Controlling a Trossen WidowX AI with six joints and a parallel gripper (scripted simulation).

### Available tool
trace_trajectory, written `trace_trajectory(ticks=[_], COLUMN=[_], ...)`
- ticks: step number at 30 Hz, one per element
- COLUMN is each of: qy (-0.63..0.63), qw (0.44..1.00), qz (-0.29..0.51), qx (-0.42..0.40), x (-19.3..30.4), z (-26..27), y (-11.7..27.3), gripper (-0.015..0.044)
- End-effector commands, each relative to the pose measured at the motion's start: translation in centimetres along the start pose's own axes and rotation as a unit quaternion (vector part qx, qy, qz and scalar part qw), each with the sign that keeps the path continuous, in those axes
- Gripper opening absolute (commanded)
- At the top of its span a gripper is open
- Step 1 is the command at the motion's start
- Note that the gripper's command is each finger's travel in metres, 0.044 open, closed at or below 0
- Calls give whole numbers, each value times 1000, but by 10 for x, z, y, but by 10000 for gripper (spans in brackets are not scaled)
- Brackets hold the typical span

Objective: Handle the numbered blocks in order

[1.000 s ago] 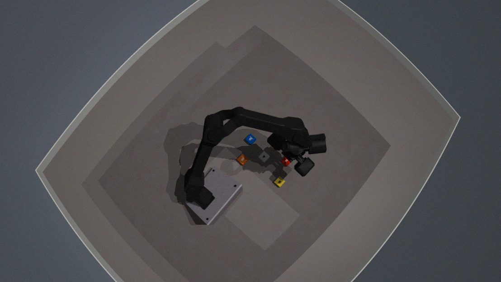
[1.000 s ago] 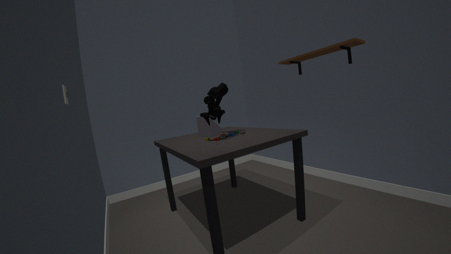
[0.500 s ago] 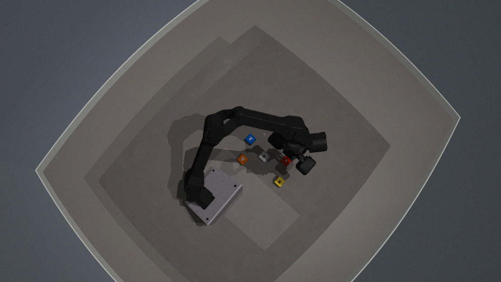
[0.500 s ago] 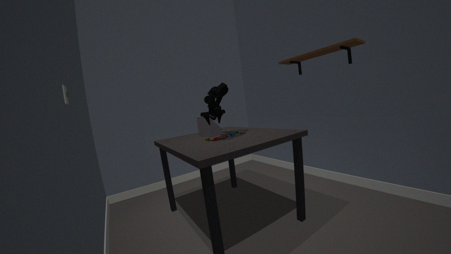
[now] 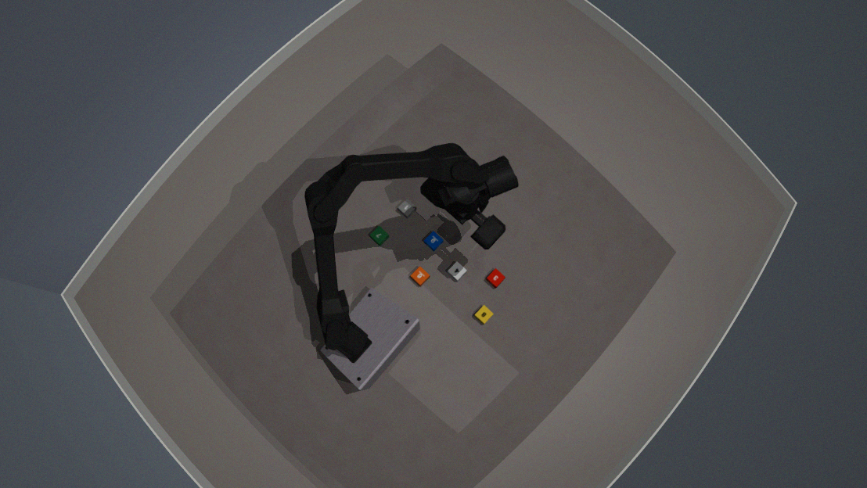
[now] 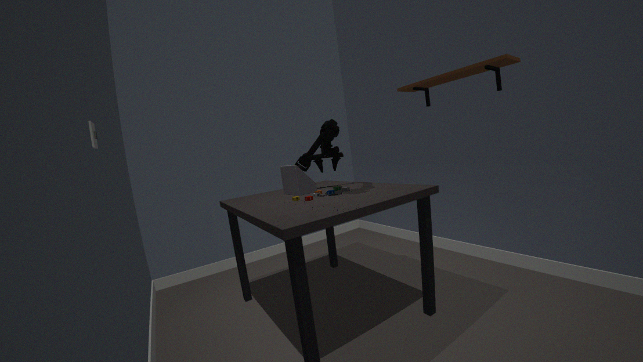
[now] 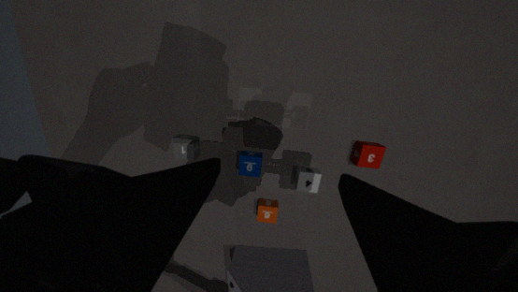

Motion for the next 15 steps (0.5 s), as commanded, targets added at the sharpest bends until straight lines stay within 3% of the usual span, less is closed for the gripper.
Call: trace_trajectory(ticks=[1, 5, 12, 15], qy=[-6, -5, -4, -4], qw=[1000, 1000, 1000, 1000], qz=[2, 4, 4, 4], qx=[-10, -21, -22, -21], x=[3, 15, 16, 14], z=[70, 131, 135, 135], y=[-1, -3, -3, -26], gripper=[400, 400, 400, 400])
Point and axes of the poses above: the point midway between the two fingers, 35 mm back from their tips, its own y axis back along the fingers, its own z axis across the jaws, x = y × z, the point moved 2 cm from there along y, back along the fingers, and after that the axes turned 8 degrees about y, right-handed, at the moved point
